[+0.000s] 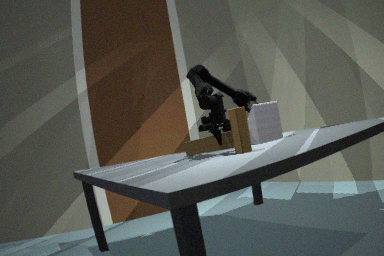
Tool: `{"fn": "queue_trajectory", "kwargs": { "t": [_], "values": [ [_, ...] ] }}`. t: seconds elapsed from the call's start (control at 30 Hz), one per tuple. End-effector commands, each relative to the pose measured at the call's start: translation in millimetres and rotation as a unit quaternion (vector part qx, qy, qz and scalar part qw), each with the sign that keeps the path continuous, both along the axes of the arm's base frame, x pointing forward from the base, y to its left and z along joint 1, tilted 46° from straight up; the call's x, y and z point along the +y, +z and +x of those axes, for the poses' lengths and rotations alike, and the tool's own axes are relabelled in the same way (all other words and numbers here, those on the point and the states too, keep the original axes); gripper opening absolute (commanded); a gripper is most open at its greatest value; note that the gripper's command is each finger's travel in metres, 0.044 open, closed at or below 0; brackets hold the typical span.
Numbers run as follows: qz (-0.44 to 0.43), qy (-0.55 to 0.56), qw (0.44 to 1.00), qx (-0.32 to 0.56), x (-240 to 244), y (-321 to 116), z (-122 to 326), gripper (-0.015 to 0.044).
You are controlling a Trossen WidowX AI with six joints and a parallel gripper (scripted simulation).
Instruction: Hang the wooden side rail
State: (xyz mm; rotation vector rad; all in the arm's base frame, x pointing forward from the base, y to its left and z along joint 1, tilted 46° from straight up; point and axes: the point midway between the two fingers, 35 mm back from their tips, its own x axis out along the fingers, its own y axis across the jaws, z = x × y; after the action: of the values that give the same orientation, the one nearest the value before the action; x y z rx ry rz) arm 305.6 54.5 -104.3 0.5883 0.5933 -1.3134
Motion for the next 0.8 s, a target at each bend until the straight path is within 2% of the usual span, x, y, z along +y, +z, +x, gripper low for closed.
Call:
{"fn": "queue_trajectory", "kwargs": {
  "t": [0.0,0.77],
  "values": [
    [0.001,0.002,1.000,-0.001,2.9,-0.3,-0.4,0.0000],
    [0.001,0.002,1.000,-0.001,4.8,-2.0,-0.5,0.0000]
  ]
}}
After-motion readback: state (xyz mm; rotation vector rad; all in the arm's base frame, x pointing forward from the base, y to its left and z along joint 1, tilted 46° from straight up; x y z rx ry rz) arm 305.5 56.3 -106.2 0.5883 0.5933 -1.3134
